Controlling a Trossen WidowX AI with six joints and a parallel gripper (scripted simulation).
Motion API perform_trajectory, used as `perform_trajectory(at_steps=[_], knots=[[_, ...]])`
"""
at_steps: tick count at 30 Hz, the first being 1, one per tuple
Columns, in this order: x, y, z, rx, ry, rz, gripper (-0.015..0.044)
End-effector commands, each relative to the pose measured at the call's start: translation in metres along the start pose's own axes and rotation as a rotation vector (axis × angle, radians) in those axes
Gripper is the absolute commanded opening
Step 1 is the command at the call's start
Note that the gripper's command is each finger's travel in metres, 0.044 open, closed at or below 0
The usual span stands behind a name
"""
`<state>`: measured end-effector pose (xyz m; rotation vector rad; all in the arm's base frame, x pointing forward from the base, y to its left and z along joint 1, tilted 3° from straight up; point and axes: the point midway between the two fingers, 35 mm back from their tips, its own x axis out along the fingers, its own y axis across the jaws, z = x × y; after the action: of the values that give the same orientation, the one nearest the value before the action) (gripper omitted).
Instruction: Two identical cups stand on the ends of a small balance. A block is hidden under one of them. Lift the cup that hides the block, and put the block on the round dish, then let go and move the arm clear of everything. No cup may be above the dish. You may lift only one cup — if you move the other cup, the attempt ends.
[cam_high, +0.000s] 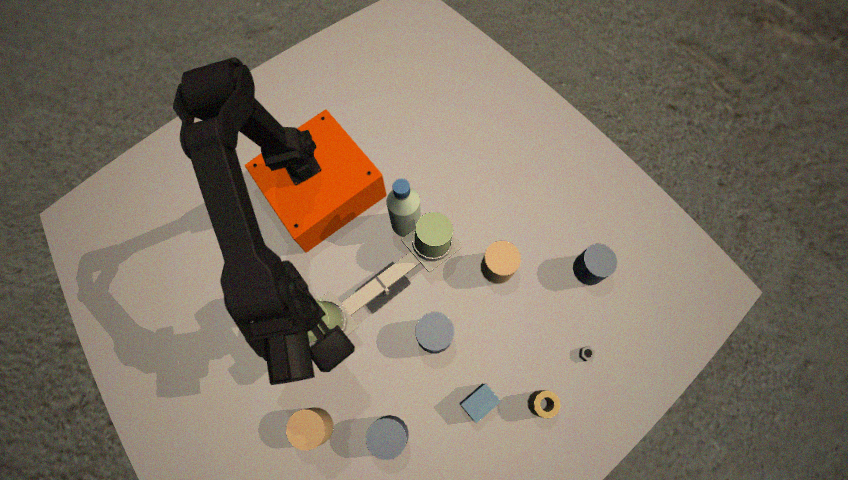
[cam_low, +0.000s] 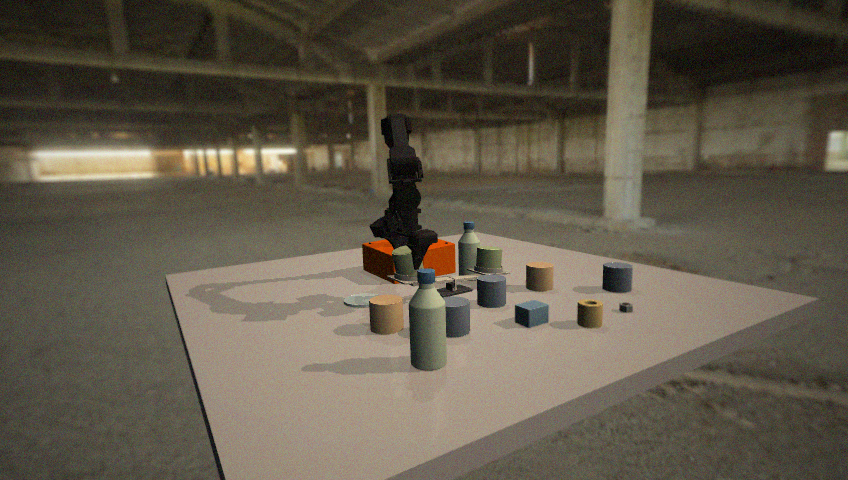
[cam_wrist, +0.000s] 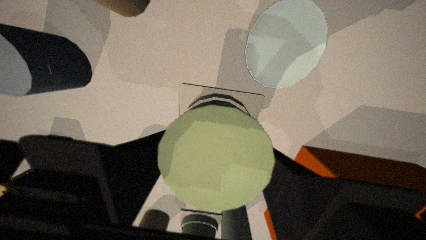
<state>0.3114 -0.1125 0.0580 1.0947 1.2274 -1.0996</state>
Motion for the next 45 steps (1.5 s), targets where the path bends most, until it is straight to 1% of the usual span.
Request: perform_trajectory(at_steps=[1, 45], knots=[[-0.011, 0.004, 0.006, 0.010, -0.025, 0.022, 0.0000], [-0.067, 0.000, 0.003, 0.010, -0.025, 0.022, 0.0000]])
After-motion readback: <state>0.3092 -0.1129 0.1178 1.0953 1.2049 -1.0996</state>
